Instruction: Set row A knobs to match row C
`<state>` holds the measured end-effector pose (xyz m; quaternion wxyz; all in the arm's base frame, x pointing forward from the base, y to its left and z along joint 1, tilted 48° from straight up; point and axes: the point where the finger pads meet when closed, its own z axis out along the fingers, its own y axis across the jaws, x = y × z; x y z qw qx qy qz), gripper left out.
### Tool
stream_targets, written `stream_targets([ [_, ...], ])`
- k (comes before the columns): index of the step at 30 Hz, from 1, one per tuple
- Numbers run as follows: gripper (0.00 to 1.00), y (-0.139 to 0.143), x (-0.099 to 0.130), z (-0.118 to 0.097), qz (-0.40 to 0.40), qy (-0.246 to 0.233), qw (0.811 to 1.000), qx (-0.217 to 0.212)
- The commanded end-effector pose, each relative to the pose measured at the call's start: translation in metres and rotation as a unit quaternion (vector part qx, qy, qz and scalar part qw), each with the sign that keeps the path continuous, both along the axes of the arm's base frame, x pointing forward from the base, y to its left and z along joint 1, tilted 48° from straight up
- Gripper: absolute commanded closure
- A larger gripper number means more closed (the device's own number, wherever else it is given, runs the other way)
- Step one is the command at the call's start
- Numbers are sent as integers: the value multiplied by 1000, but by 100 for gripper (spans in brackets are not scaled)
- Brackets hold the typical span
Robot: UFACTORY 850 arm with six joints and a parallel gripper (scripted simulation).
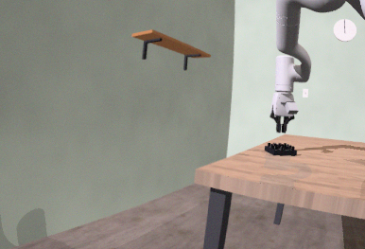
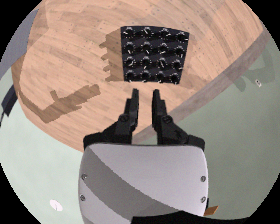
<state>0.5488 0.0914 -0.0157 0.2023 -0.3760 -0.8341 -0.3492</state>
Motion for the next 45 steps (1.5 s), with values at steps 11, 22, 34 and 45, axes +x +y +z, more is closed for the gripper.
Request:
stream_targets([
  [11,81,4,0,-4,0,-1,1000,-1],
  [22,81,11,0,-11,0,-1,1000,-1],
  [34,81,22,-1,-21,0,-1,1000,-1],
  [45,81,28,-2,-27,0,-1,1000,-1],
])
